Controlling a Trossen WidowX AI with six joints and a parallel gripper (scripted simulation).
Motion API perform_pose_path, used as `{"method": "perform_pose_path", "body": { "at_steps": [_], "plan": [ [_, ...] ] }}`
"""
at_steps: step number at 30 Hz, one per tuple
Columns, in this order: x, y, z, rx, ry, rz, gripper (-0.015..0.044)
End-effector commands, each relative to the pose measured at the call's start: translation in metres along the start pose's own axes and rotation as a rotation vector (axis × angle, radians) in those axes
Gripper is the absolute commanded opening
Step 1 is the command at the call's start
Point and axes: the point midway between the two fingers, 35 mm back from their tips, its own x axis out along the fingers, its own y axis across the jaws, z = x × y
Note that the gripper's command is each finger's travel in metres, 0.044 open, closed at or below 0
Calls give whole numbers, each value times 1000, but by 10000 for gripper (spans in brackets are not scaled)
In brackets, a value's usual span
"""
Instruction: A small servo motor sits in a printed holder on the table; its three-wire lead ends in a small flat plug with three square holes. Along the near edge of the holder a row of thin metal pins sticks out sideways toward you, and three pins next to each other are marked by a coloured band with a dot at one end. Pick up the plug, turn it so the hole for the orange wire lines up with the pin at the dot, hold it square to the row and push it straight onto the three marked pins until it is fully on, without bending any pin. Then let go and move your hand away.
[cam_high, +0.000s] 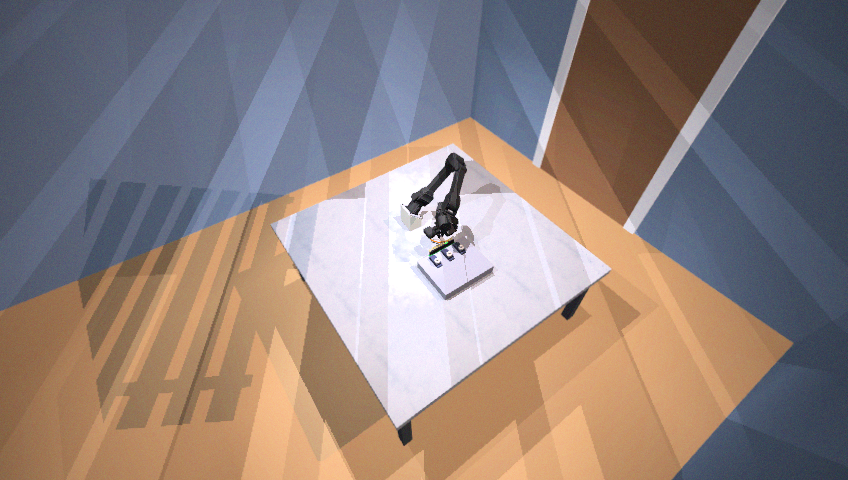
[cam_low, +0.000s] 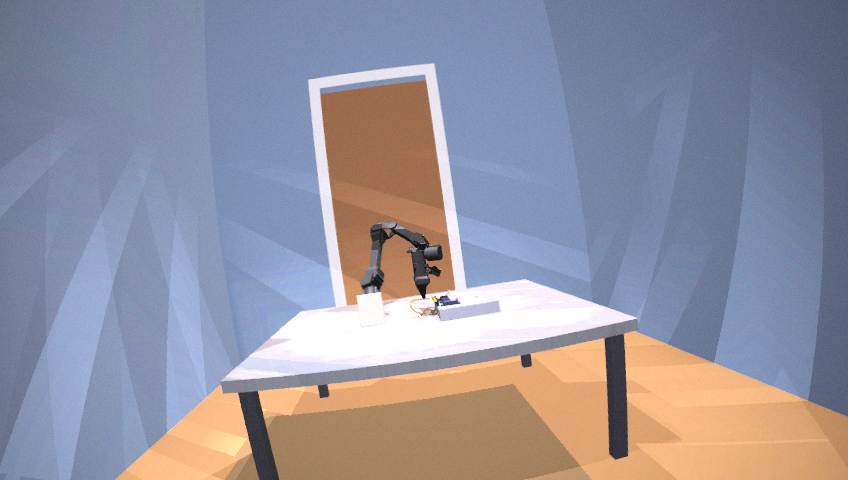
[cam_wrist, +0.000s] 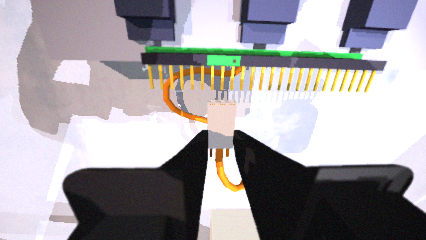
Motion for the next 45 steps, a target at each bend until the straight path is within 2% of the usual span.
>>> {"method": "perform_pose_path", "body": {
  "at_steps": [1, 37, 45],
  "plan": [
    [0, 2, 6, 0, -2, 5, 0],
    [1, 1, 27, -1, -3, 5, 0],
    [5, 0, 22, -1, -3, 5, 210]
  ]
}}
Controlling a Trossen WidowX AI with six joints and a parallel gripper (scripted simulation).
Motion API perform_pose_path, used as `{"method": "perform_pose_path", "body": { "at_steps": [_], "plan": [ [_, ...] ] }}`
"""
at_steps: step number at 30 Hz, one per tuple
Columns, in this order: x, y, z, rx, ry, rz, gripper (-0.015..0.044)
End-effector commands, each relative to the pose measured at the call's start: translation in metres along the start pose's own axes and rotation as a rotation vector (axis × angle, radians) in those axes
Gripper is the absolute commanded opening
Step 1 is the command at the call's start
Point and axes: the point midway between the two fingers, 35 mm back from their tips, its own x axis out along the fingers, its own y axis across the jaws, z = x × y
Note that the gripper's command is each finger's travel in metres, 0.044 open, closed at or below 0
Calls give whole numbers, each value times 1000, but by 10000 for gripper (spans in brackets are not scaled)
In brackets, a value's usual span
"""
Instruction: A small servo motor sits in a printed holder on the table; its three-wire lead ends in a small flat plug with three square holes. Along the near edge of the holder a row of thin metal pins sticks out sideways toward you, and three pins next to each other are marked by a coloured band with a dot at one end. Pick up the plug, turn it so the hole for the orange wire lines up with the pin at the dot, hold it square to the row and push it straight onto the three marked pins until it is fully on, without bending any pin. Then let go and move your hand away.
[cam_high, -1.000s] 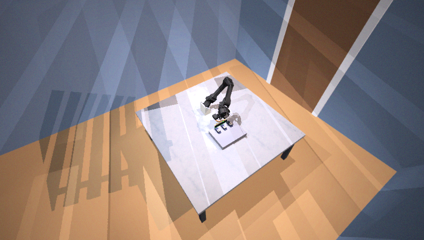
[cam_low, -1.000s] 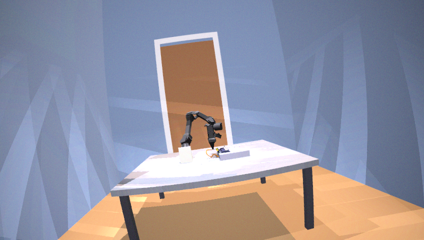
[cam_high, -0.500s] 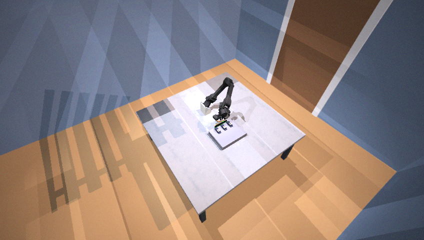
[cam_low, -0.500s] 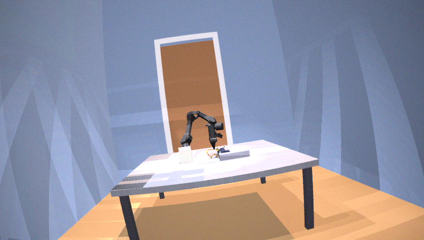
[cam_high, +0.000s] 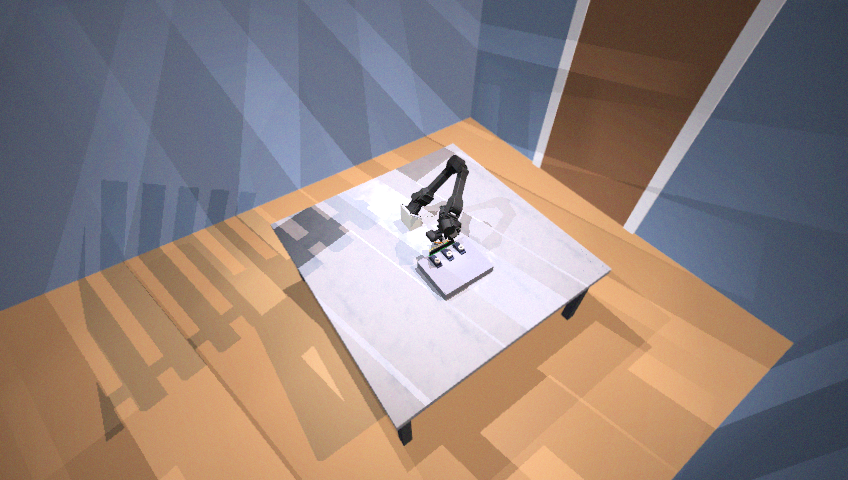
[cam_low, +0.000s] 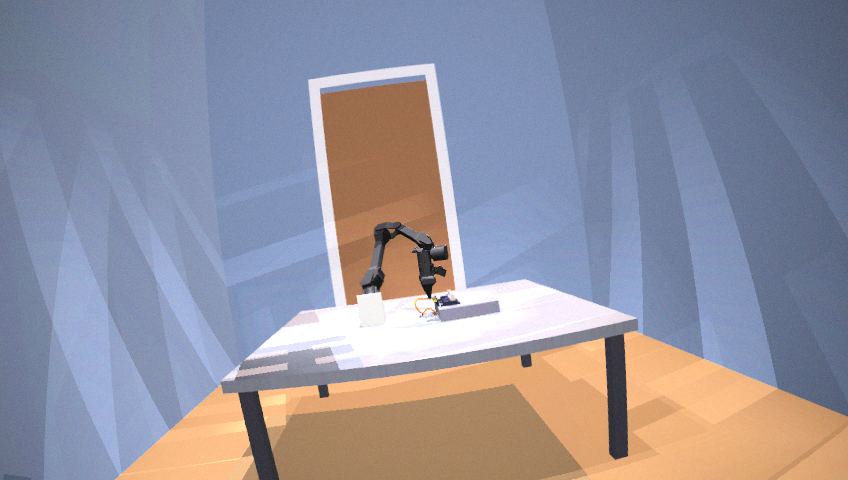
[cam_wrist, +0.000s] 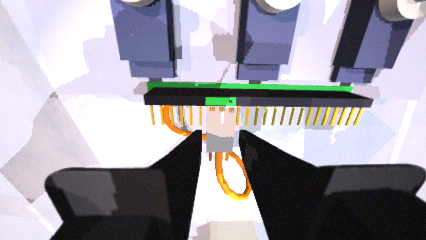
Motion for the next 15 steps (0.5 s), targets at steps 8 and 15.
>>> {"method": "perform_pose_path", "body": {
  "at_steps": [8, 15],
  "plan": [
    [-56, 0, -1, 4, 3, 4, 420],
    [-58, 0, -2, 4, 3, 5, 440]
  ]
}}
